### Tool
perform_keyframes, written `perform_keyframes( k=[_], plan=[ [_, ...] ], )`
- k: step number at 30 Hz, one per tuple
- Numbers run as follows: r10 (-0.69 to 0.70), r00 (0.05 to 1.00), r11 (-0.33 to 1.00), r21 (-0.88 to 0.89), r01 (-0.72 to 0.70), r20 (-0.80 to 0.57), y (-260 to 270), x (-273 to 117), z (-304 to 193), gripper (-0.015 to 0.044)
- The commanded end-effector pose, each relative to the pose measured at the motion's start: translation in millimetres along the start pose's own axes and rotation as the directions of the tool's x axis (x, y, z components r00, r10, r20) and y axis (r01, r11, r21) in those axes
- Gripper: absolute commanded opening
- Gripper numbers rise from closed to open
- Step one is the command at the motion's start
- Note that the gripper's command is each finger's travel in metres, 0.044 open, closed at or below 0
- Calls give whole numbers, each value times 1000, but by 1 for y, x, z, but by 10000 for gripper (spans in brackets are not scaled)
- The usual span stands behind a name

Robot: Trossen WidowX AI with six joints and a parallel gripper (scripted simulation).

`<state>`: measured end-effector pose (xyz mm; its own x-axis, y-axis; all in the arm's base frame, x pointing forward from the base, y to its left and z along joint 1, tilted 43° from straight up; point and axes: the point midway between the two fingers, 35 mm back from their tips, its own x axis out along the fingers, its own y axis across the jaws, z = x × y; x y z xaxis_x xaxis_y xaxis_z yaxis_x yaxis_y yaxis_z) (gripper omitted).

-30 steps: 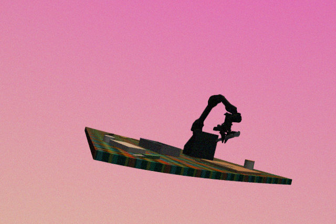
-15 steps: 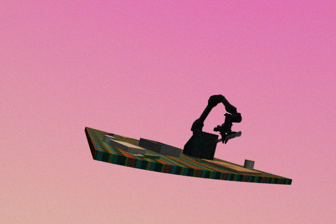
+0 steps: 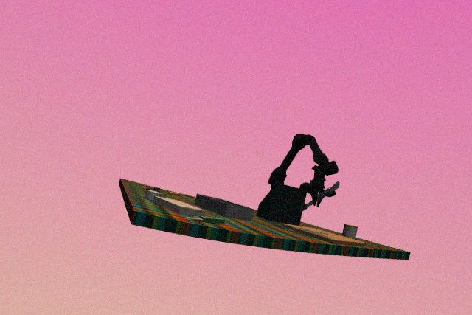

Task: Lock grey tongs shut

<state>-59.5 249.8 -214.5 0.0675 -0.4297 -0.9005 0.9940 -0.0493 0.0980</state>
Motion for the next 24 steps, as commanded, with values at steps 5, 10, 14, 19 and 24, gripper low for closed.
perform_keyframes(
  k=[5, 10, 14, 19, 24],
  plan=[
    [19, 987, 1000, 14, -17, -160, 0, 2, -5, -150],
    [21, 968, 1000, 22, -16, -249, 0, 4, -7, -150],
    [21, 948, 1000, 27, -13, -318, 0, 4, -7, -150],
    [15, 916, 1000, 31, -3, -401, -1, 1, -6, -150],
    [15, 877, 999, 46, 8, -481, -2, -2, -4, -150]
  ],
)
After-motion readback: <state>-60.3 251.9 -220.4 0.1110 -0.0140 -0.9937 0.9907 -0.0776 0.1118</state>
